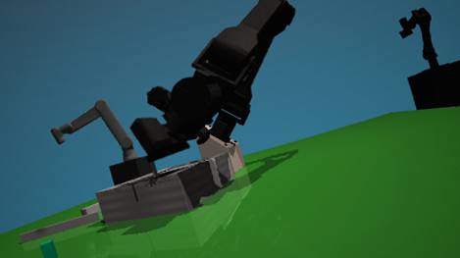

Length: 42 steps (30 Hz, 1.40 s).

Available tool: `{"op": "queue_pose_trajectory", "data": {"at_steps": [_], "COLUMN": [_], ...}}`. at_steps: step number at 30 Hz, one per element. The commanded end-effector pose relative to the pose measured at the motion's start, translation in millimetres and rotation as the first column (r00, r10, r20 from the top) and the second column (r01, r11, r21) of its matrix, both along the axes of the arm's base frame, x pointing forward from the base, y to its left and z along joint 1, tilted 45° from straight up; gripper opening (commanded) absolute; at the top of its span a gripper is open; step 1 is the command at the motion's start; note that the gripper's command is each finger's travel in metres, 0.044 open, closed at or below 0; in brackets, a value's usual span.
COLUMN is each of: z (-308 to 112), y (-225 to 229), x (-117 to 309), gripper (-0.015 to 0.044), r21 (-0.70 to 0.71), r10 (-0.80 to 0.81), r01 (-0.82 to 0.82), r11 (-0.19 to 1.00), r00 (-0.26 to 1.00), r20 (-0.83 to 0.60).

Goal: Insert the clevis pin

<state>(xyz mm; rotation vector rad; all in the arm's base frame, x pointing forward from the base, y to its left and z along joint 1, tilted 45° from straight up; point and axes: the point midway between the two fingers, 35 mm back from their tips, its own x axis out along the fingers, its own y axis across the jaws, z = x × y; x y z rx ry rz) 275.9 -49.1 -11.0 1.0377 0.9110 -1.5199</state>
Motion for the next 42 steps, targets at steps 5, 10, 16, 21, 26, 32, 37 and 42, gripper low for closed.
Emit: {"op": "queue_pose_trajectory", "data": {"at_steps": [5,10,16,21,26,32,37,42], "z": [-0.6,-1.2,-0.8,-0.5,-0.3,-0.1,-0.3,-1.0], "y": [0.5,-1.5,0.1,0.9,1.6,2.0,1.9,2.0], "x": [-0.7,-0.5,-0.1,-0.2,-0.5,-0.9,-1.4,-1.4], "gripper": [0.0000,0.0000,0.0000,0.0000,0.0000,0.0000,0.0000,0.0000], "r21": [0.004,0.038,0.008,-0.001,-0.010,-0.016,-0.017,-0.013], "r10": [-0.001,0.006,0.015,0.013,0.007,0.002,-0.006,-0.013], "r01": [0.001,-0.006,-0.015,-0.013,-0.007,-0.002,0.006,0.013], "r11": [1.000,0.999,1.000,1.000,1.000,1.000,1.000,1.000], "r00": [1.000,1.000,1.000,1.000,1.000,1.000,1.000,1.000], "r20": [-0.003,-0.005,-0.018,-0.018,-0.014,-0.009,-0.002,0.006]}}
